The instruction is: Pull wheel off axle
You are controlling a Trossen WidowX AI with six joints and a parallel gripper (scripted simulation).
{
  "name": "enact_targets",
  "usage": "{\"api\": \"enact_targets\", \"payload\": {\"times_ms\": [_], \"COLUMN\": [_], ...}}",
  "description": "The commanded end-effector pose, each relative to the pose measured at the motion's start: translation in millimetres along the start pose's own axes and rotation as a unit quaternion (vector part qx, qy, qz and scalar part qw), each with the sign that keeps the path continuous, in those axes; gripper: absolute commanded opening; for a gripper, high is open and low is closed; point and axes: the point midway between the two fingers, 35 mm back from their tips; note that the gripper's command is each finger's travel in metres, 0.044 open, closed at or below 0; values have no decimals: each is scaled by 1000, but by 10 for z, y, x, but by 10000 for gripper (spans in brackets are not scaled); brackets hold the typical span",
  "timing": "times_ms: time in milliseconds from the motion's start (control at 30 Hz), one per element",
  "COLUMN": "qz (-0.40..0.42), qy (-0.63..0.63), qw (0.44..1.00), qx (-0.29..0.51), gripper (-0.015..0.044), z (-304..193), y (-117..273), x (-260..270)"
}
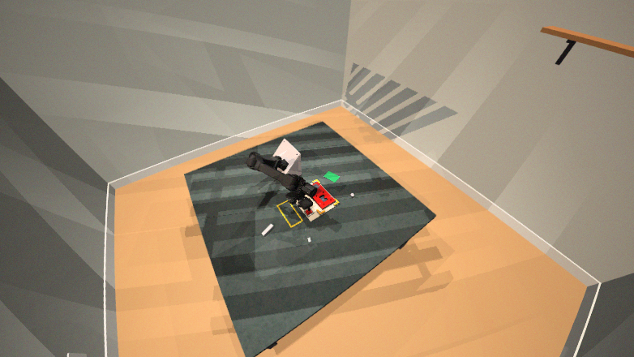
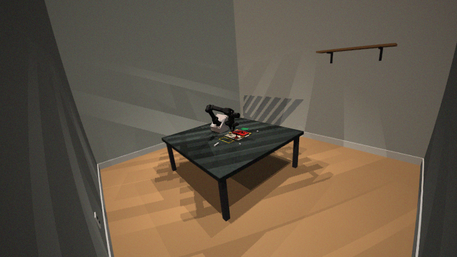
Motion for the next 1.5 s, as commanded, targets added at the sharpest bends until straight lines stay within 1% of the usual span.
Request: {"api": "enact_targets", "payload": {"times_ms": [0, 467, 667, 967, 1467], "qz": [-3, -3, -3, -3, -3], "qy": [5, 4, 3, 3, 3], "qw": [1000, 1000, 1000, 1000, 1000], "qx": [-3, -5, -5, -4, -7], "gripper": [0, 0, 0, 0, 0], "z": [142, 619, 640, 638, 659], "y": [-4, 19, -25, -259, -1012], "x": [-96, -417, -433, -424, -441]}}
Point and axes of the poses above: the point midway between the two fingers, 35 mm back from their tips, its own y axis back along the fingers, its own x axis across the jaws, z = x × y, and after that the axes turned 2 degrees about -y, right-handed
